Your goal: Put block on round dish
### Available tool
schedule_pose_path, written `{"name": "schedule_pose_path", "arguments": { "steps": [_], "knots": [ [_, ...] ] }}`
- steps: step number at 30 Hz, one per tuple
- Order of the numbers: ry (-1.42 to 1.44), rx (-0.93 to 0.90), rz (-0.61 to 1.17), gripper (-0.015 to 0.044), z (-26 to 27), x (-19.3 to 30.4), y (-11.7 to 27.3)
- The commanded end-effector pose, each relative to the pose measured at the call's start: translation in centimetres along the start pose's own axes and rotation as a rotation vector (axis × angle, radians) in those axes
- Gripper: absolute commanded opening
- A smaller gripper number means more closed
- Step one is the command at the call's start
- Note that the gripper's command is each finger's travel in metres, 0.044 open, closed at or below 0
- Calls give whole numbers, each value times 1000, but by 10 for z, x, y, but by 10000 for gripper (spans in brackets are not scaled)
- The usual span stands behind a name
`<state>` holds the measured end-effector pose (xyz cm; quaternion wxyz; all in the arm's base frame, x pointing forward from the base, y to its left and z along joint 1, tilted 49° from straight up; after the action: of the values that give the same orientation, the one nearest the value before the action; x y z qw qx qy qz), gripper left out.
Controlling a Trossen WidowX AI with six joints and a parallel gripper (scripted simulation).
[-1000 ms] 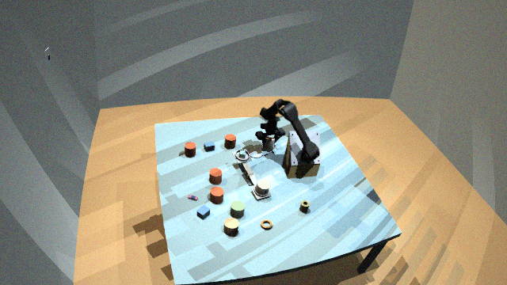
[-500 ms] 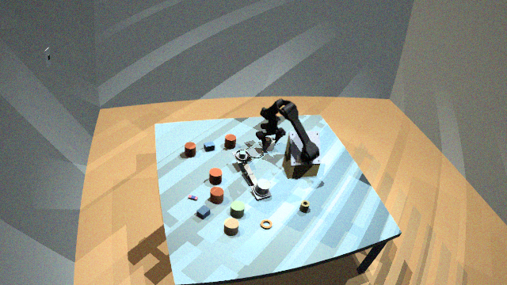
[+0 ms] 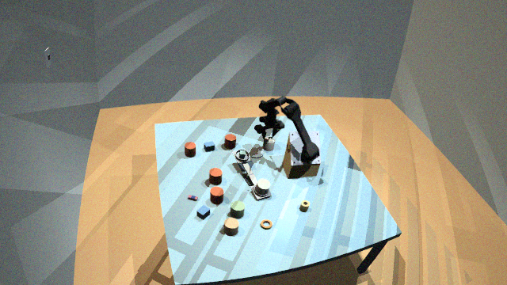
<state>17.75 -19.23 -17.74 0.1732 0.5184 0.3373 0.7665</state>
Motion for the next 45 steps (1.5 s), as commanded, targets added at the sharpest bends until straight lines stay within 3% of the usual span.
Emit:
{"name": "schedule_pose_path", "arguments": {
  "steps": [1, 45],
  "knots": [
    [74, 8, -33, 260, 14, -5, 8],
    [1574, 0, -31, 260, 139, 27, 48]
  ]
}}
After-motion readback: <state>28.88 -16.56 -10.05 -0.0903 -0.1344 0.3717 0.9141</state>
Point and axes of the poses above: the point midway between the two fingers, 35 mm back from their tips, its own y axis back along the fingers, its own z axis across the jaws, x = y × z, the point moved 6 cm from there along y, back along the fingers, and after that the axes turned 4 degrees about y, right-handed, at the moved point
